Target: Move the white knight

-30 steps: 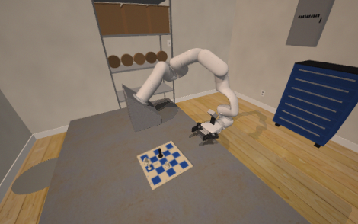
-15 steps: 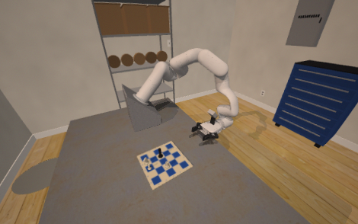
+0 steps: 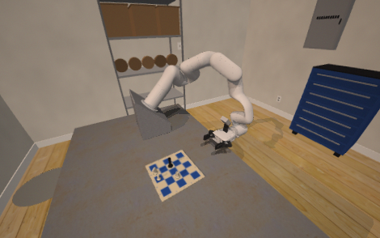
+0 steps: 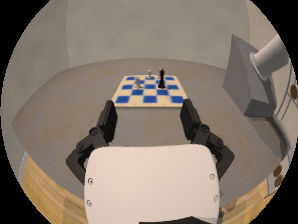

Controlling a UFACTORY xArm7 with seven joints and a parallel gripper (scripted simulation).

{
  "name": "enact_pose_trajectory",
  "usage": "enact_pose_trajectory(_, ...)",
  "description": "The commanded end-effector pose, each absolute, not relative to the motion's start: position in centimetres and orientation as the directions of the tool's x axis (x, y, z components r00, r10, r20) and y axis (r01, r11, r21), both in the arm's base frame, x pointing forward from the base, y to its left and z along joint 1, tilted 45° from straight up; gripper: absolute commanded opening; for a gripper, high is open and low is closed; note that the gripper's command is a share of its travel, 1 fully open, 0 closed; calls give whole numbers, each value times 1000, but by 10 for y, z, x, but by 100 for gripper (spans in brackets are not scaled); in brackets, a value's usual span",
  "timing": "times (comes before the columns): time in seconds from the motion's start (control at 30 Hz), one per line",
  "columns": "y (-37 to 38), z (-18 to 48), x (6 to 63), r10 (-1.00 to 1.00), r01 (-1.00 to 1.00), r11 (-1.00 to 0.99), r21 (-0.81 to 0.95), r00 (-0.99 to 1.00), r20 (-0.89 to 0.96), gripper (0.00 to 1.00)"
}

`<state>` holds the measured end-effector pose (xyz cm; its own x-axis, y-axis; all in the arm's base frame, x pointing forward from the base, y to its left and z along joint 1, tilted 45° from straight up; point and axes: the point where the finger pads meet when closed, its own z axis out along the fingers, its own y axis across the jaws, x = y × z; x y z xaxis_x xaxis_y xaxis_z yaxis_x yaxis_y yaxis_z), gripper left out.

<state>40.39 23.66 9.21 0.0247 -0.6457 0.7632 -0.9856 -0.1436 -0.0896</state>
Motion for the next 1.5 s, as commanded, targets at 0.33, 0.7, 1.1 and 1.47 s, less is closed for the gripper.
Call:
enact_pose_trajectory(0.33,236,93,405,-646,-986,-141,-92,21,763,100)
enact_pose_trajectory(0.7,232,97,405,-646,-986,-141,-92,21,763,100)
enact_pose_trajectory(1.1,190,139,407,-646,-986,-141,-92,21,763,100)
enact_pose_trajectory(1.47,173,157,408,-646,-986,-141,-92,21,763,100)
